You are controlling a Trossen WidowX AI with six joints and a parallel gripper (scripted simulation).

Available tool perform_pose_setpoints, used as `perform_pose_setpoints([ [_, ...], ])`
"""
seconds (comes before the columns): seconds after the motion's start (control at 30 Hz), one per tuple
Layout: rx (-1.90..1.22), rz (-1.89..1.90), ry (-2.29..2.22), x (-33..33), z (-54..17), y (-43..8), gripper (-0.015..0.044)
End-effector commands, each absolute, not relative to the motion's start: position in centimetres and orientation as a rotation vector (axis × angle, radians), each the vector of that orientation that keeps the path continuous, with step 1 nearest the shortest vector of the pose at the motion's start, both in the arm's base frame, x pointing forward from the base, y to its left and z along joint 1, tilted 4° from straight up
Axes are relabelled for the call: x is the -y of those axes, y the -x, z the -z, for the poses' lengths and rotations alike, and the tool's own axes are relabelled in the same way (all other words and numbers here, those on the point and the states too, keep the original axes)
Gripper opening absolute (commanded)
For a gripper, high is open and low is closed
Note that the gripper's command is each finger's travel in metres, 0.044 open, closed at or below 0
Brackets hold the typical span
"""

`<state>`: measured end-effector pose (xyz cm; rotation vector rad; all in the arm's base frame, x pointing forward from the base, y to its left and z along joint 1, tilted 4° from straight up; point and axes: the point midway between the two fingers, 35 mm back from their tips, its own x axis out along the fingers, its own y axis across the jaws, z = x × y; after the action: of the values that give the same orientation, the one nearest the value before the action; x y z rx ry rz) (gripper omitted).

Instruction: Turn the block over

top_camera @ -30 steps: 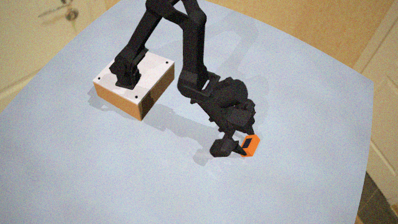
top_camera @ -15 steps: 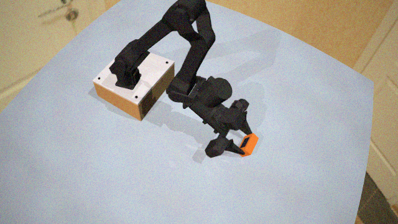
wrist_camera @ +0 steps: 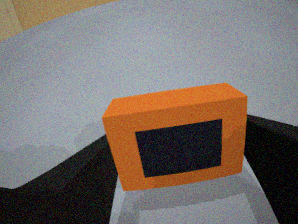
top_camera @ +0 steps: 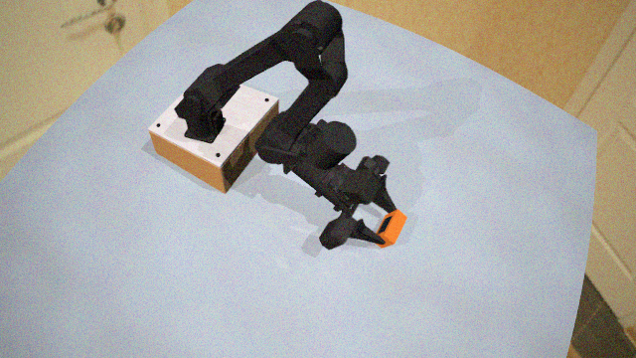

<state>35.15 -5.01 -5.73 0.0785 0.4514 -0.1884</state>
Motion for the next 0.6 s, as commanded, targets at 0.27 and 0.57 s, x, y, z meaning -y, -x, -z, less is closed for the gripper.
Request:
perform_pose_setpoints([
  [0.27, -0.449, 0.193, -0.083, 5.05, 5.72, -35.02, 0.0026],
  [0.57, -0.449, 0.193, -0.083, 5.05, 5.72, -35.02, 0.0263],
])
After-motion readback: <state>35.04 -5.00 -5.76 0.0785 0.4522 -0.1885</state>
